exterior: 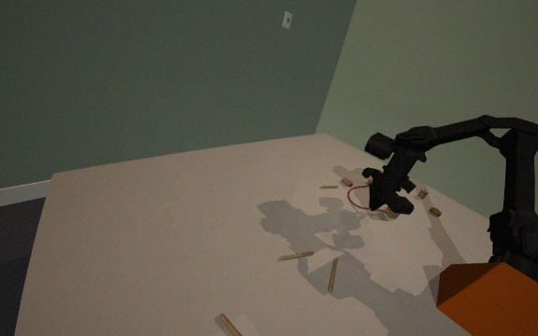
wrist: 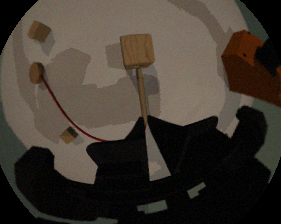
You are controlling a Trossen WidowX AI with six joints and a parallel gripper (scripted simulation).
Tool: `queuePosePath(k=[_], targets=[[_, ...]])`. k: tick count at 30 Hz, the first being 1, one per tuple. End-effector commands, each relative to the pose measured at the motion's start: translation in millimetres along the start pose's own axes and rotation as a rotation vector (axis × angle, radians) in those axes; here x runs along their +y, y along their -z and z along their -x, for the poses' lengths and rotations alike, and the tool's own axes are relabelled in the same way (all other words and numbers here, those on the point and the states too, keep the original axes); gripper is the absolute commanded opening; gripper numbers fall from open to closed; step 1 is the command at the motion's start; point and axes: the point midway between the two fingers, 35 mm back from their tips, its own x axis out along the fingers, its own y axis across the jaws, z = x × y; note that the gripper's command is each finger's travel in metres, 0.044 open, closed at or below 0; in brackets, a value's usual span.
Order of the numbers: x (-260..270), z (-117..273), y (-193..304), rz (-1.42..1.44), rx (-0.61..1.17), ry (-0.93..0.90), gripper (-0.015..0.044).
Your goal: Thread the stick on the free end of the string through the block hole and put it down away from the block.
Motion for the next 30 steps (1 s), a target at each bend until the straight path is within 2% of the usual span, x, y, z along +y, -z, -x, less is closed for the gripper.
queuePosePath(k=[1, 30], targets=[[-1.9, -1.3, -2.9, 0.008, -0.007, 0.000, 0.0000], [-2.1, -0.8, -41.6, 0.009, -0.007, 0.000, 0.0000]])
